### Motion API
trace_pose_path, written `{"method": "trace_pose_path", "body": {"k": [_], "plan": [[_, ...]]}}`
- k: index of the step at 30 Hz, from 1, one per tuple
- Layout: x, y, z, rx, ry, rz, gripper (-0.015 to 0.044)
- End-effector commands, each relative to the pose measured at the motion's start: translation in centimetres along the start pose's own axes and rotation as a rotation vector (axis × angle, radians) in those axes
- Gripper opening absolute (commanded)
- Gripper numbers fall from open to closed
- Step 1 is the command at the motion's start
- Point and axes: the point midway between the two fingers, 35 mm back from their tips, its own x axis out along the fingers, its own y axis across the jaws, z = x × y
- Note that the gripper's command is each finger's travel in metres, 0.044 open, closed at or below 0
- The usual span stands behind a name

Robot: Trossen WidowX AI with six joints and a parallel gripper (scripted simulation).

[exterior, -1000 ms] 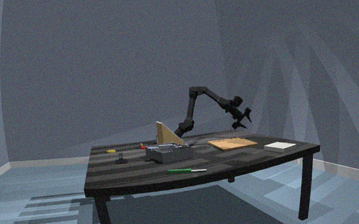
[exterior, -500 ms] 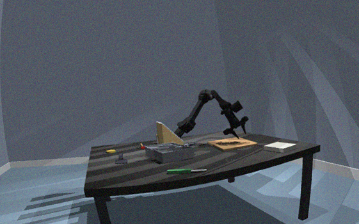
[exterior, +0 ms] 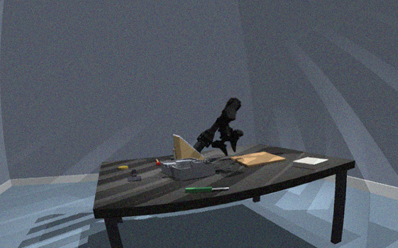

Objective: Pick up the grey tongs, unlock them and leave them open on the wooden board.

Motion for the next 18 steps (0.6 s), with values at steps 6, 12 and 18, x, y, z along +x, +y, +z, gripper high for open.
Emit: {"method": "trace_pose_path", "body": {"k": [6, 12, 18], "plan": [[-2.9, 8.0, -8.5, 0.223, -0.042, -0.011, 0.026], [-4.1, 13.1, -11.5, 0.284, -0.092, -0.077, 0.026], [-4.5, 14.5, -11.7, 0.289, -0.098, -0.092, 0.026]]}}
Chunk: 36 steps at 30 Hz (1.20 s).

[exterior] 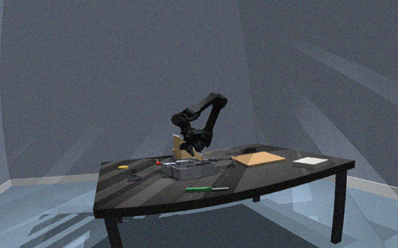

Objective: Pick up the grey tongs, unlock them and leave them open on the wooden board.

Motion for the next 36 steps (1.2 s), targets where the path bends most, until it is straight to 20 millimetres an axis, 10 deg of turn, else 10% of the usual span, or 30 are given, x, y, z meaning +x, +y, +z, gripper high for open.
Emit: {"method": "trace_pose_path", "body": {"k": [1, 36], "plan": [[0.0, 0.6, 0.1, -0.003, -0.014, -0.002, 0.026], [4.5, 0.5, -0.2, -0.003, -0.008, 0.001, 0.026]]}}
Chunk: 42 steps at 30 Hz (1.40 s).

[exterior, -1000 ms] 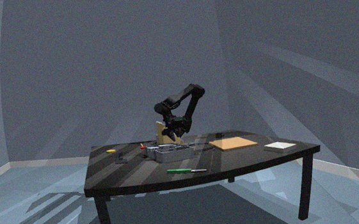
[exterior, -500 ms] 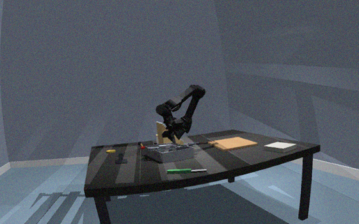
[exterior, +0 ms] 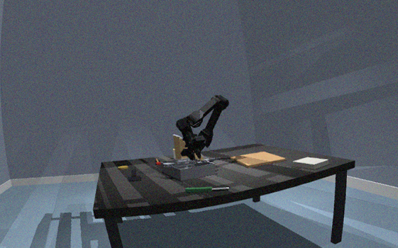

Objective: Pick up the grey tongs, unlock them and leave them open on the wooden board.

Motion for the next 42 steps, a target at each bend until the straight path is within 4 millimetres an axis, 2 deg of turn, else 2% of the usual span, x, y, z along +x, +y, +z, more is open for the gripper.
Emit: {"method": "trace_pose_path", "body": {"k": [1, 21, 26, 28, 42], "plan": [[0.8, 0.4, 0.0, 0.014, -0.009, 0.003, 0.026], [4.0, 0.4, 0.5, 0.014, -0.018, -0.003, 0.026], [4.2, 0.4, 0.6, 0.014, -0.019, -0.004, 0.026], [4.0, 0.0, 0.6, 0.001, -0.013, -0.006, 0.0208], [4.0, 0.0, 0.6, 0.001, -0.013, -0.006, 0.0114]]}}
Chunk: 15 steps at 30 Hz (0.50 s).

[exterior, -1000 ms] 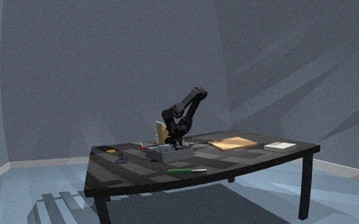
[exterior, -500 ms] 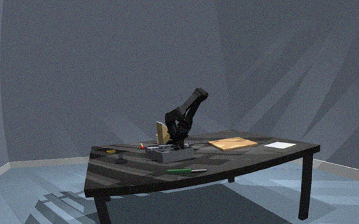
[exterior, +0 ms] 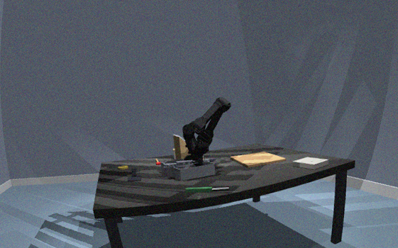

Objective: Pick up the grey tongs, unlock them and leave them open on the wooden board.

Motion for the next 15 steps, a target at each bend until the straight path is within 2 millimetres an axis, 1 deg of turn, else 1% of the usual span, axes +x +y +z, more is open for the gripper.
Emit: {"method": "trace_pose_path", "body": {"k": [1, 10, 15], "plan": [[-0.01, -0.04, 0.0, -0.002, 0.0, 0.0, 0.0108], [-0.01, -0.04, 0.0, -0.002, 0.0, 0.0, 0.0048], [-0.01, -0.04, 0.0, -0.002, 0.0, 0.0, -0.0084]]}}
